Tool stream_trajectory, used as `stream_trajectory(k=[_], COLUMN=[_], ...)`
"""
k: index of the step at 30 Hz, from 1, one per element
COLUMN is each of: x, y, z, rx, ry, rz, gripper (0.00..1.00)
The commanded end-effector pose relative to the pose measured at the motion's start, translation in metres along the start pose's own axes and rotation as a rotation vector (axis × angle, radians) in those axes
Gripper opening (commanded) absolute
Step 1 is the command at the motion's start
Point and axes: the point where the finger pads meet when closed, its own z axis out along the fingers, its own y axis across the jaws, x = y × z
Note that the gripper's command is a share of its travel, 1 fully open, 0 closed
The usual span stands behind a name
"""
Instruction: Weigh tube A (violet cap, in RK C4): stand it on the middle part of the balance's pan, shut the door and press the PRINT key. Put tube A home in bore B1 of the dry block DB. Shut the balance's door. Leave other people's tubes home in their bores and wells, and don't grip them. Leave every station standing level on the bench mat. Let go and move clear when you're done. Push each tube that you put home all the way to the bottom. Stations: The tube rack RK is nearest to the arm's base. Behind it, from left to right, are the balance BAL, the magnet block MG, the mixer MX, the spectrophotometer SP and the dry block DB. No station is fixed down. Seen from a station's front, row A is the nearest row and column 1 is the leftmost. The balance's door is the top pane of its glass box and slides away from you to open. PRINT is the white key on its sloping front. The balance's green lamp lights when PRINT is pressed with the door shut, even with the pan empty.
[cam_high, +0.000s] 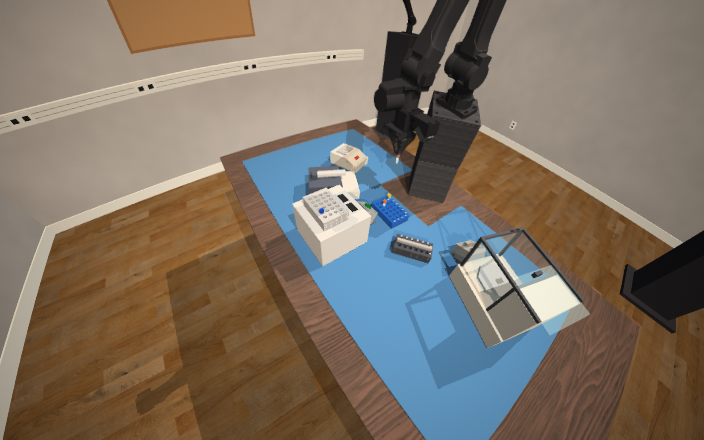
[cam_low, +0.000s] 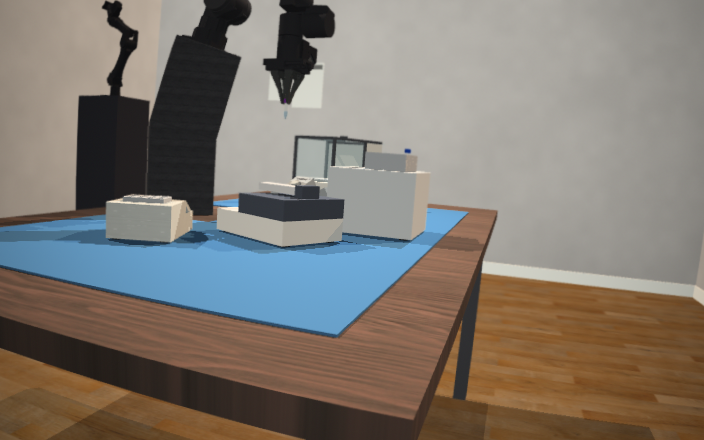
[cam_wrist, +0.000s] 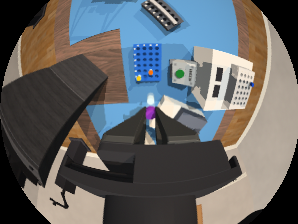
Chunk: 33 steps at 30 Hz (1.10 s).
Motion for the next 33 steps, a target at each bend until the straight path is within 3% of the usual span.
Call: stream_trajectory(k=[1,3,10,15,17,18,32,33], x=[0.0,0.0,-0.05,-0.088,-0.088,-0.095,-0.211,-0.211], y=[-0.006,-0.006,0.007,0.0,0.0,0.005,0.025,0.025], z=[-0.001,-0.001,-0.003,-0.005,-0.005,-0.001,0.0,0.0], rx=[0.013,0.013,0.008,0.025,0.025,0.006,0.002,0.002], ry=[-0.001,-0.001,-0.001,-0.009,-0.009,-0.002,-0.002,-0.002], rz=[-0.007,-0.007,0.033,0.065,0.065,0.085,0.154,0.154], gripper=[0.09,0.09,0.09,0.09,0.09,0.09,0.09,0.09])
